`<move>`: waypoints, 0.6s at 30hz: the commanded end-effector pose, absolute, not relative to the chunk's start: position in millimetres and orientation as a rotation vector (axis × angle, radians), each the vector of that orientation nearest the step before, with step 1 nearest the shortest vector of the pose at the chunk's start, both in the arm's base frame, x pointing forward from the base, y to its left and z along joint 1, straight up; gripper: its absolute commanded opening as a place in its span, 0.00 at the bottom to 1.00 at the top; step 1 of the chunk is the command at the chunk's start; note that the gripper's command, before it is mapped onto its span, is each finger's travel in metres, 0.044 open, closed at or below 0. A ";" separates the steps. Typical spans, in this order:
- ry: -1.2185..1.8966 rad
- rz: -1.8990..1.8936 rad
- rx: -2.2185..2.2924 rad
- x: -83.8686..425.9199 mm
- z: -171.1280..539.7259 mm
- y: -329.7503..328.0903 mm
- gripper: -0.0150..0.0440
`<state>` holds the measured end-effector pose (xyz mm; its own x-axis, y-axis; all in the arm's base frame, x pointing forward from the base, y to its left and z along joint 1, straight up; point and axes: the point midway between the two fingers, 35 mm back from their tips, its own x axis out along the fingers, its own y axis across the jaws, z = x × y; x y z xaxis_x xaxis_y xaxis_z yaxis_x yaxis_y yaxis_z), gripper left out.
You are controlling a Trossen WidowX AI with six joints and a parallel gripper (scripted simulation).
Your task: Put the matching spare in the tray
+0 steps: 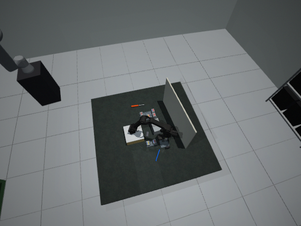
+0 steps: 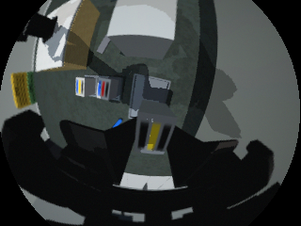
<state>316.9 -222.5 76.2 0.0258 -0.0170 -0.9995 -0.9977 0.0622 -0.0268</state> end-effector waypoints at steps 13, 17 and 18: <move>1.231 1.140 -1.192 317.7 58.6 -223.6 0.25; 1.231 1.140 -1.192 317.8 54.5 -223.7 0.25; 1.231 1.140 -1.192 317.8 53.4 -223.8 0.25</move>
<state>318.0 -223.3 57.4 0.0259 -0.0171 -0.9995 -0.9977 0.0622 -0.0269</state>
